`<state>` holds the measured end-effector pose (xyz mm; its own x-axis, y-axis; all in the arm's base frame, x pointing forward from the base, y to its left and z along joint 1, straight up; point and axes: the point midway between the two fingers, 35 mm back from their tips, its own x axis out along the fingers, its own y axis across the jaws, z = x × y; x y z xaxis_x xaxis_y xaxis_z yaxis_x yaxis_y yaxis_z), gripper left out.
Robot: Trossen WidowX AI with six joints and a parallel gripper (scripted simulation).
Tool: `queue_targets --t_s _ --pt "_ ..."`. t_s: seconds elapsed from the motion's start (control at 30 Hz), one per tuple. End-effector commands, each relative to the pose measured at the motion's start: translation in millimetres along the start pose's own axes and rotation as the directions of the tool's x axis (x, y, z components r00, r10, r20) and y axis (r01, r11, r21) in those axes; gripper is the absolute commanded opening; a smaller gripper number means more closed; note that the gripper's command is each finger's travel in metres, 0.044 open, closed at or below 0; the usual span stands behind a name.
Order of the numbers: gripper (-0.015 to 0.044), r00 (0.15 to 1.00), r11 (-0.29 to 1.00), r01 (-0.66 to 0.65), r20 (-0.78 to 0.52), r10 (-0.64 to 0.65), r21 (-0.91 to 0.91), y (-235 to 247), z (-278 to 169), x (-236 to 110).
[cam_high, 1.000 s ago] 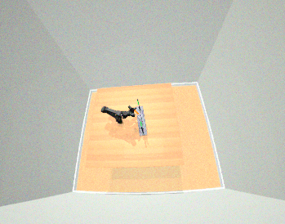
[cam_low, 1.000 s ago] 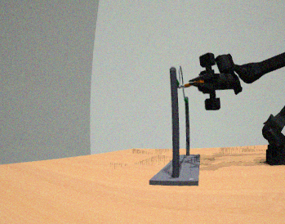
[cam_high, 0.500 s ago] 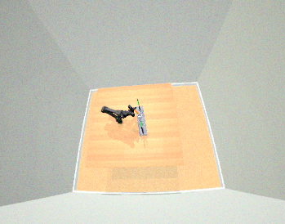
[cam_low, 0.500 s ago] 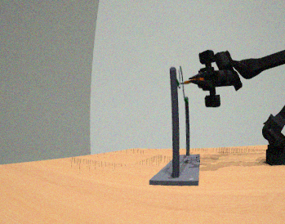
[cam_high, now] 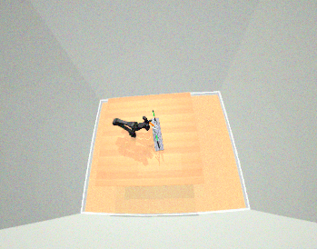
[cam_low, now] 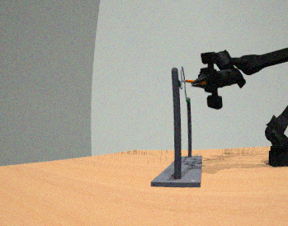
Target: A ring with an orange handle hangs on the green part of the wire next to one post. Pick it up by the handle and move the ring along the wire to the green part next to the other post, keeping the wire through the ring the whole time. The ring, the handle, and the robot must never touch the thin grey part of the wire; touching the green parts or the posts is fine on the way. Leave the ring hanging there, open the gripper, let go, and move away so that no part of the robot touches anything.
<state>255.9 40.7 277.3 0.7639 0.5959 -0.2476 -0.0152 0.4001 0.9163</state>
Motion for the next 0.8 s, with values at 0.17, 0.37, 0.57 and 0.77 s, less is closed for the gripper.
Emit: queue_targets --t_s 0.17,0.37,0.57,0.77 --pt "-0.015 0.996 0.988 0.086 0.012 -0.085 -0.125 -6 1 0" --pt "-0.015 0.99 0.97 0.141 0.025 -0.139 -0.197 -12 2 0" --pt "-0.015 0.981 0.944 0.196 0.043 -0.191 -0.266 -17 3 -1" --pt "-0.015 0.968 0.908 0.252 0.066 -0.244 -0.335 -22 5 -2"
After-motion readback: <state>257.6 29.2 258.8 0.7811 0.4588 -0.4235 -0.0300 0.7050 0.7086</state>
